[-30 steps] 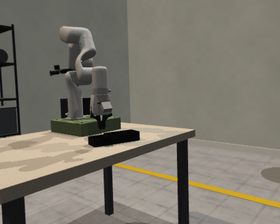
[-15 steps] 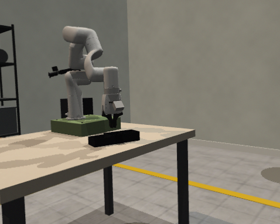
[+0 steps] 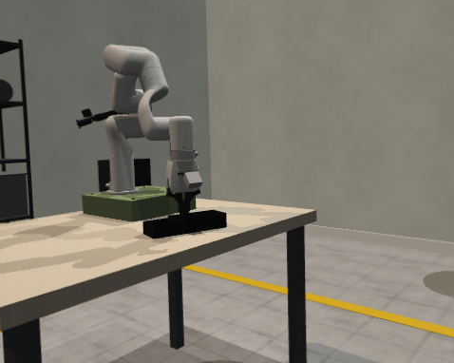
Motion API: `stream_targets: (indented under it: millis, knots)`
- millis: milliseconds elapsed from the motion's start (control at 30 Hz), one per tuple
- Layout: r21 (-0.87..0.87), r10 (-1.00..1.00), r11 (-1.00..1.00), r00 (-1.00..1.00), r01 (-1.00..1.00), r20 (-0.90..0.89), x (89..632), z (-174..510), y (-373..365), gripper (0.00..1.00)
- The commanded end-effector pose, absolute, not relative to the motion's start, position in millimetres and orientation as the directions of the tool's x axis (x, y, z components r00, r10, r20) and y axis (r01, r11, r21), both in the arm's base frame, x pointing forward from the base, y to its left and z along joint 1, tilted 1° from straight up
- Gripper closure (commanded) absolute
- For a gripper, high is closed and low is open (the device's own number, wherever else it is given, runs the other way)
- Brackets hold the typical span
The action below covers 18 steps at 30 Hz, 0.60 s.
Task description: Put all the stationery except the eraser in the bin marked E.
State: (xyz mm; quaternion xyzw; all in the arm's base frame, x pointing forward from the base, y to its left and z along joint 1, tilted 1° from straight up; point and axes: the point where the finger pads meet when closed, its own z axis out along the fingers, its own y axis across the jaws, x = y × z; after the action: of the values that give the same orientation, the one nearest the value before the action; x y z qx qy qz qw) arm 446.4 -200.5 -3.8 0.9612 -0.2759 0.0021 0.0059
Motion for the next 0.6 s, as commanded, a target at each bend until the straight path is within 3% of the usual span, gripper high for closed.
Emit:
stream_targets:
  millis: [0,567]
  knots:
    - [0.009,-0.53,-0.848,0.848,-0.53,0.012,448.6,-12.3,-201.4,0.93]
    - [0.009,-0.53,-0.848,0.848,-0.53,0.012,448.7,-37.0,-201.7,0.93]
